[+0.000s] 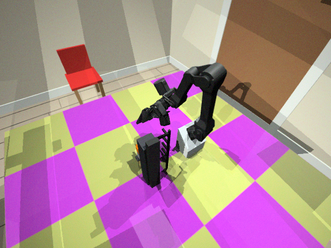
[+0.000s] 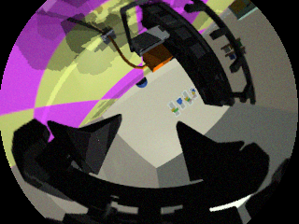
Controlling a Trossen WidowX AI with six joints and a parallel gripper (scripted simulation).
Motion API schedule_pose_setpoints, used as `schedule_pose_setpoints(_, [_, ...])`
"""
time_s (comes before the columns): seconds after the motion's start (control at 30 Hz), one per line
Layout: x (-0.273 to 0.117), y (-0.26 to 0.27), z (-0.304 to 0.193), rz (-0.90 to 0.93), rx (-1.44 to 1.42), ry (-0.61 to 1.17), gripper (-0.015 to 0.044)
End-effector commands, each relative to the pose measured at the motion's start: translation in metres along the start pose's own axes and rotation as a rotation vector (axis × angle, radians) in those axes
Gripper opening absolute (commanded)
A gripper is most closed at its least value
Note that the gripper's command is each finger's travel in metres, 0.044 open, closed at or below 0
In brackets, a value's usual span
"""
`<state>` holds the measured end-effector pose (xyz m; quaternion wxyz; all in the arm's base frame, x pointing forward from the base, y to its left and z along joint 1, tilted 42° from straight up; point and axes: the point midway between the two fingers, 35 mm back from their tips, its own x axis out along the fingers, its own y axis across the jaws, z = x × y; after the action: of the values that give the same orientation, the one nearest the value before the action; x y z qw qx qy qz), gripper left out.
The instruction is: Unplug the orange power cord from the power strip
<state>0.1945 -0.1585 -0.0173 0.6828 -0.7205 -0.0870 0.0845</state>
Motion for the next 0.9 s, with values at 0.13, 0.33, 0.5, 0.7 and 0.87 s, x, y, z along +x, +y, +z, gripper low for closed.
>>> schedule_pose_setpoints(0.13, [0.011, 0.013, -0.004, 0.089, 0.238, -0.026, 0.0269])
schedule_pose_setpoints(0.33, [0.033, 0.035, -0.012, 0.296, 0.892, -0.018, 0.0160])
schedule_pose_setpoints(0.5, [0.049, 0.045, -0.014, 0.488, 1.445, 0.077, 0.0160])
schedule_pose_setpoints(0.7, [0.065, 0.049, -0.011, 0.717, 1.965, 0.290, 0.0160])
schedule_pose_setpoints(0.87, [0.072, 0.047, -0.008, 0.822, 2.207, 0.456, 0.0160])
